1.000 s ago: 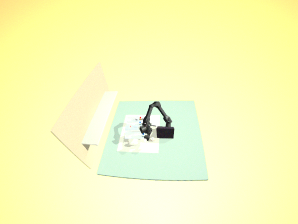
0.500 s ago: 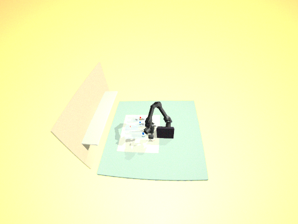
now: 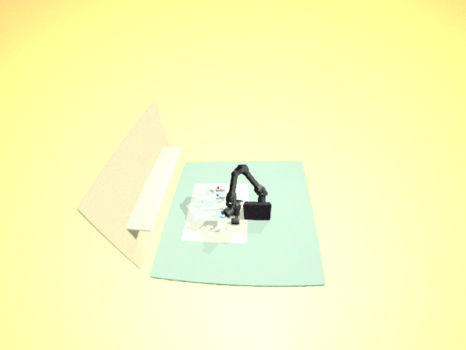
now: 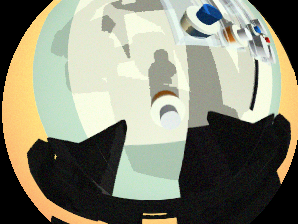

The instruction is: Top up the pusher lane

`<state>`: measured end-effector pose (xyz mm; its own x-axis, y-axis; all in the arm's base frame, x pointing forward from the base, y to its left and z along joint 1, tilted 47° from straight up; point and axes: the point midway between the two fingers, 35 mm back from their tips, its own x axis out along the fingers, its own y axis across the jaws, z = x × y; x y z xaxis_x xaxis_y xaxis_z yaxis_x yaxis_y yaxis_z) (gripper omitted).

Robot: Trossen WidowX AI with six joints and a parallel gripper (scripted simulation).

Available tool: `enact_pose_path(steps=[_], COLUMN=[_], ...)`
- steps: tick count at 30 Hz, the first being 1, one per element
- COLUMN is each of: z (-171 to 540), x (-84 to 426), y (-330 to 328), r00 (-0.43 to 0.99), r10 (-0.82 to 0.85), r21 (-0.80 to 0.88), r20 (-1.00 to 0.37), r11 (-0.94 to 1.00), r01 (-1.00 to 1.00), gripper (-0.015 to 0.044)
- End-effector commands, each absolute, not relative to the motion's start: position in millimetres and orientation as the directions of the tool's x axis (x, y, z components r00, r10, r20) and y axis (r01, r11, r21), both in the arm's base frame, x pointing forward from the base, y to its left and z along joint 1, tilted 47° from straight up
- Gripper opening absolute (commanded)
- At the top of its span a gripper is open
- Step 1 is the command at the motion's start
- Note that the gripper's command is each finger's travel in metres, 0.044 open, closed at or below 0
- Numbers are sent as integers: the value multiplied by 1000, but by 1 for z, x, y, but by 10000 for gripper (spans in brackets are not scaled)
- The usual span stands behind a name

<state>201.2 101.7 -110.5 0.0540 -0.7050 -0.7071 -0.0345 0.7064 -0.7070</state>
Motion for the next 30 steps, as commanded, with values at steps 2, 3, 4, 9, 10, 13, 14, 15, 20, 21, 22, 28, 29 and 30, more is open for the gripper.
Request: enact_pose_path(steps=[2,3,4,9,10,13,14,15,20,21,22,28,29,30], z=[-116,-116,-117,-123,-124,-127,-129,-130,-135,-135,-136,-136,-136,-136], x=[199,199,199,200,200,200,200,200,200,200,200,200,200,200], y=[93,93,92,86,85,81,80,79,73,73,73,73,73,73], r00=[48,48,48,49,49,49,49,49,49,49,49,49,49,49], r10=[-715,-715,-715,-715,-715,-715,-715,-715,-715,-715,-715,-715,-715,-715], r21=[-716,-716,-716,-716,-716,-716,-717,-717,-717,-717,-717,-717,-717,-717], r20=[-698,-698,-698,-698,-698,-698,-698,-697,-697,-697,-697,-697,-697,-697], r11=[696,696,696,696,696,696,696,696,696,696,696,696,696,696], r01=[-45,-45,-45,-45,-45,-45,-45,-45,-45,-45,-45,-45,-45,-45], gripper=[440,440,440,440,440,440,440,440,440,440,440,309,282,256])
